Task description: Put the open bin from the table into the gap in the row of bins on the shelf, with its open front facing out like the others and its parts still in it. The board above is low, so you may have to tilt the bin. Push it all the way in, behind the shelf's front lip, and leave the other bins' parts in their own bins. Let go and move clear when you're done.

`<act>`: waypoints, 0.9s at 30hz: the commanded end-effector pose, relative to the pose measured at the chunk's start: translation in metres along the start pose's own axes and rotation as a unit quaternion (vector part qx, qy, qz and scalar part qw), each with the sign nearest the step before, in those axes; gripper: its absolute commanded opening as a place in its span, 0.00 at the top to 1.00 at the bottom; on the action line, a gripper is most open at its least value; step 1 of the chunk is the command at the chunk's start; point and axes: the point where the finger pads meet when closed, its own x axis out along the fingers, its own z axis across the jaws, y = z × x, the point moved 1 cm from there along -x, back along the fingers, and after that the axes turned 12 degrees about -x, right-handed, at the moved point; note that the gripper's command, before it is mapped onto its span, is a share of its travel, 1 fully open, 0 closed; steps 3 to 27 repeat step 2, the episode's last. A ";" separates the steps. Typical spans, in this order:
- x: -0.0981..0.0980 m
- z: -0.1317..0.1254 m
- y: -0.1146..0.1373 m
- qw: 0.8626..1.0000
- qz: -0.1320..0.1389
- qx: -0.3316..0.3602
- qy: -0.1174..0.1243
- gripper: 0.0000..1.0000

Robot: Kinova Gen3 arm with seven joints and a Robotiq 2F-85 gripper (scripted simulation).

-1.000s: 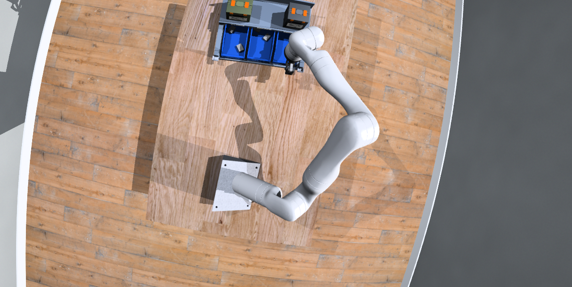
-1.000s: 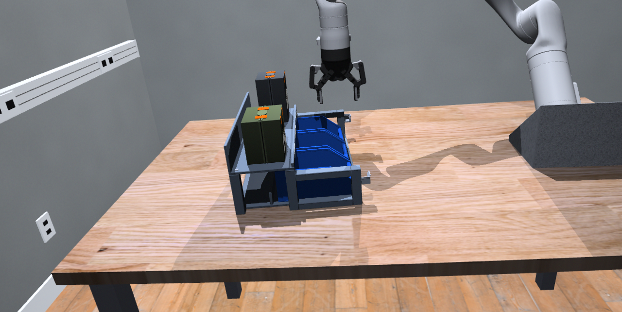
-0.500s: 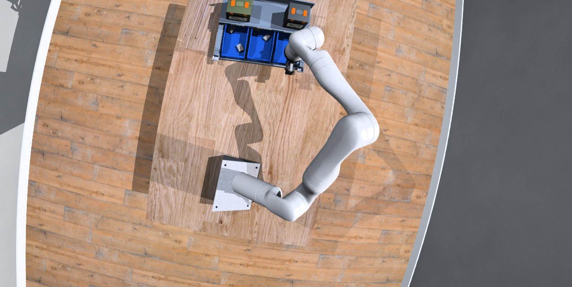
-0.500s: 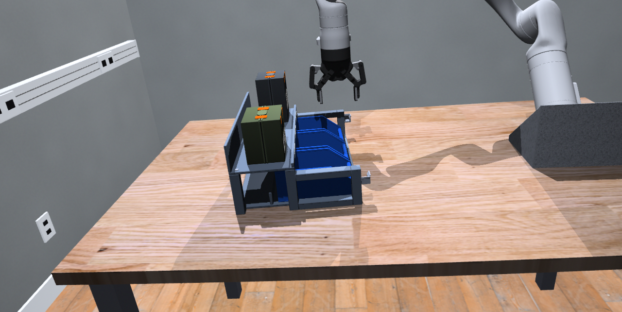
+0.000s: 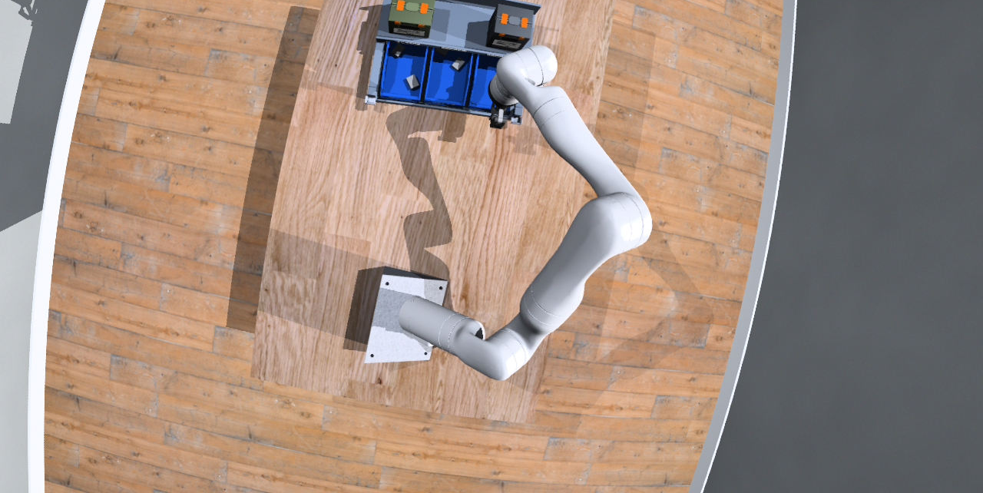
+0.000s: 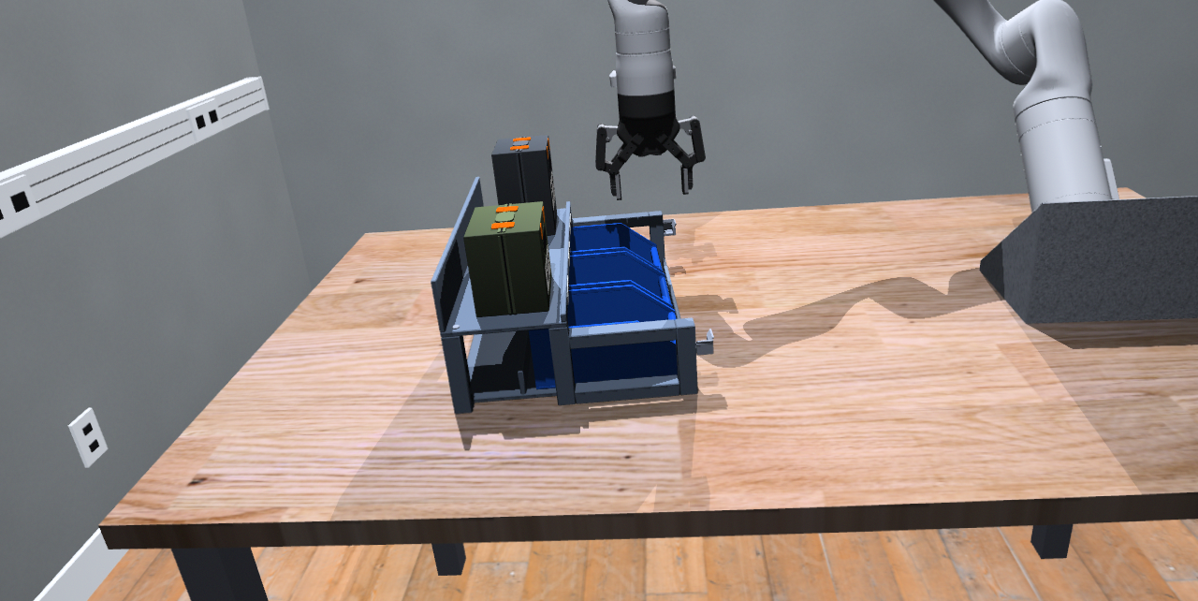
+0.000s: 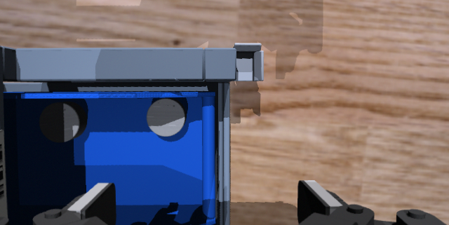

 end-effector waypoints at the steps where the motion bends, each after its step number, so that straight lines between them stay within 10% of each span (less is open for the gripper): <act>1: -0.001 0.000 0.000 1.000 0.000 0.000 0.001 0.00; 27: -0.001 0.000 0.000 1.000 0.000 0.000 0.001 0.00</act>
